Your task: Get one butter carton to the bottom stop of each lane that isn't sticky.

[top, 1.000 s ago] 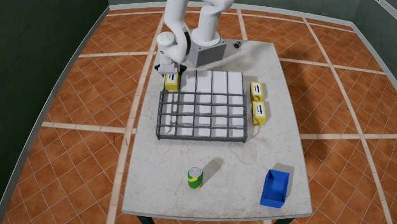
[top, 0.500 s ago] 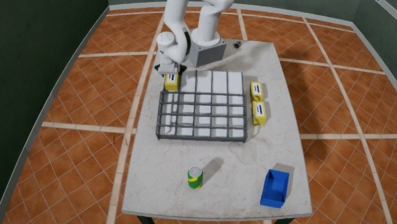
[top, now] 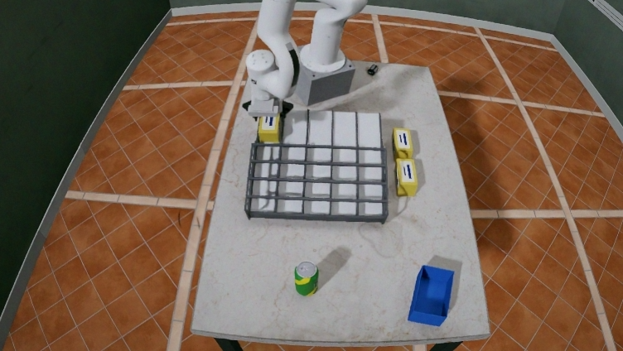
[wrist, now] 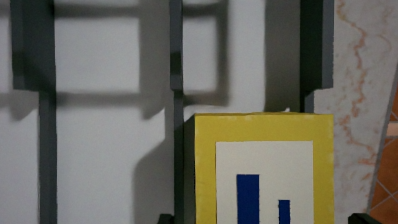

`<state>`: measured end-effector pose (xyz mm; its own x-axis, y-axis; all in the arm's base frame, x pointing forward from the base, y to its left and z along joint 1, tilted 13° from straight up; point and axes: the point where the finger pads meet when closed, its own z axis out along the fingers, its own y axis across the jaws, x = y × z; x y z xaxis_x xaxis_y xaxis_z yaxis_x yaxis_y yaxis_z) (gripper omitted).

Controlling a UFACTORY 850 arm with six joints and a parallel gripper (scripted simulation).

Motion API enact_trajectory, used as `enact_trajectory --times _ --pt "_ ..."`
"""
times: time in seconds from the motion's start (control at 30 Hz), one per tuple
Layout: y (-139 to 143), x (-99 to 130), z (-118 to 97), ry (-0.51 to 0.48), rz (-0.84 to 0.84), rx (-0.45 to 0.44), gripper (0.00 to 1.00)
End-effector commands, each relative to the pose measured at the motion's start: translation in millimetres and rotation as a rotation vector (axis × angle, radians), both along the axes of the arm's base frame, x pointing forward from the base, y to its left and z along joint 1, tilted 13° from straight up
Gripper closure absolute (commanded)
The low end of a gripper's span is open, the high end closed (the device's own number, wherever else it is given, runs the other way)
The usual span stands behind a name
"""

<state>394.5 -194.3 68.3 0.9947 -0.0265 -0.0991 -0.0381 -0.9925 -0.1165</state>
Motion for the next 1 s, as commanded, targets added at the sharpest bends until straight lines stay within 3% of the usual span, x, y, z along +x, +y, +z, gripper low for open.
enact_trajectory --times 0.0,0.5,0.53,0.97 --pt "-0.4 0.6 0.5 -0.001 0.0 -0.001 0.0" --pt "-0.4 0.6 0.5 -0.001 0.0 -0.001 0.0" --pt "3.1 -1.6 -27.1 -0.001 0.0 -0.001 0.0" --pt "3.1 -1.6 -27.1 -0.001 0.0 -0.001 0.0"
